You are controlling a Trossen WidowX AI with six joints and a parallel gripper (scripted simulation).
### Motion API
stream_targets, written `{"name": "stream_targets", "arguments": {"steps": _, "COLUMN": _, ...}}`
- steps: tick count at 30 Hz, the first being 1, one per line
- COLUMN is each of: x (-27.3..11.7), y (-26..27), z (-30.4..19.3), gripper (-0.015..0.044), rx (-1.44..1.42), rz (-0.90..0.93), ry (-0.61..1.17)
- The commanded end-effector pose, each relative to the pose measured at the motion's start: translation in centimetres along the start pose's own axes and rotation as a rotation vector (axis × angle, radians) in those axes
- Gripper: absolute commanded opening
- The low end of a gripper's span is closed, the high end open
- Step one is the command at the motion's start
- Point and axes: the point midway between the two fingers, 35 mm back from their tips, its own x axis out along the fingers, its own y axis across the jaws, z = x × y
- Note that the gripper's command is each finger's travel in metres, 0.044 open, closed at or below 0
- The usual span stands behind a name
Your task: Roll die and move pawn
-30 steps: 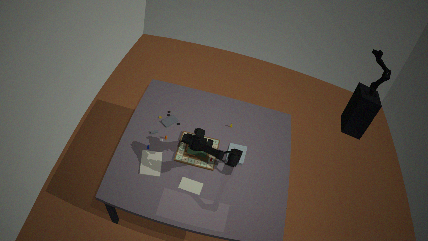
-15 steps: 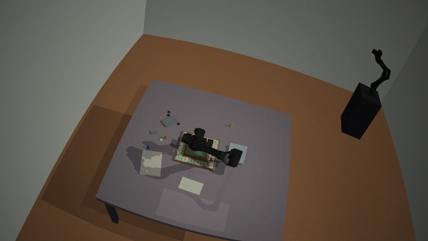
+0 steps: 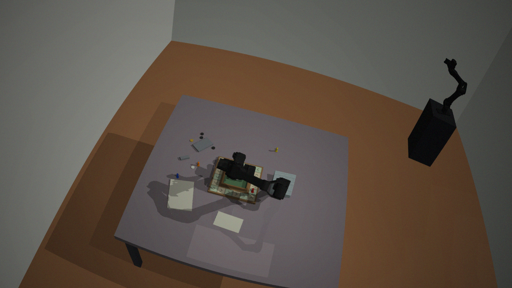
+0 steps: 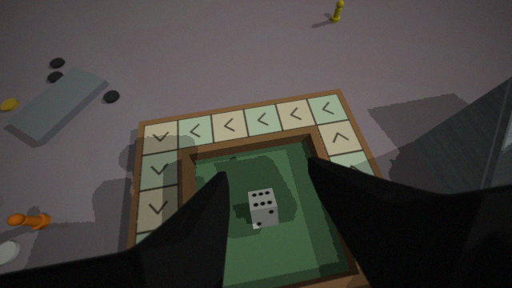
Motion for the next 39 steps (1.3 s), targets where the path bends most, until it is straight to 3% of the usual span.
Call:
{"name": "stream_targets", "arguments": {"steps": 1, "x": -2.0, "y": 0.2, "z": 2.3, "gripper": 0.0315, "rx": 0.002, "rz": 0.01, "ry": -0.007}}
{"name": "stream_targets", "arguments": {"steps": 5, "x": -2.2, "y": 0.1, "z": 2.5, "gripper": 0.042, "rx": 0.002, "rz": 0.01, "ry": -0.008}}
{"name": "stream_targets", "arguments": {"steps": 7, "x": -1.5, "y": 0.0, "z": 2.3, "gripper": 0.044, "rx": -0.013, "rz": -0.015, "ry": 0.058}}
{"name": "stream_targets", "arguments": {"steps": 11, "x": 1.5, "y": -0.4, "z": 1.0, "gripper": 0.044, "rx": -0.049, "rz": -0.074, "ry": 0.472}}
{"name": "stream_targets", "arguments": {"steps": 15, "x": 2.7, "y": 0.1, "z": 0.6, "gripper": 0.044, "rx": -0.007, "rz": 0.004, "ry": 0.825}}
{"name": "stream_targets", "arguments": {"steps": 18, "x": 2.7, "y": 0.2, "z": 0.6, "gripper": 0.044, "rx": -0.003, "rz": 0.011, "ry": 0.841}}
{"name": "stream_targets", "arguments": {"steps": 20, "x": 3.0, "y": -0.4, "z": 0.8, "gripper": 0.044, "rx": -0.003, "rz": -0.036, "ry": 0.757}}
{"name": "stream_targets", "arguments": {"steps": 23, "x": 2.5, "y": -1.4, "z": 0.2, "gripper": 0.0361, "rx": -0.136, "rz": 0.021, "ry": 0.767}}
{"name": "stream_targets", "arguments": {"steps": 29, "x": 0.9, "y": -5.6, "z": -2.3, "gripper": 0.0204, "rx": -0.671, "rz": 0.267, "ry": 0.773}}
{"name": "stream_targets", "arguments": {"steps": 36, "x": 0.1, "y": -10.5, "z": -5.4, "gripper": 0.02, "rx": -1.268, "rz": 0.569, "ry": 0.704}}
{"name": "stream_targets", "arguments": {"steps": 39, "x": 0.1, "y": -11.0, "z": -5.7, "gripper": 0.02, "rx": -1.325, "rz": 0.599, "ry": 0.693}}
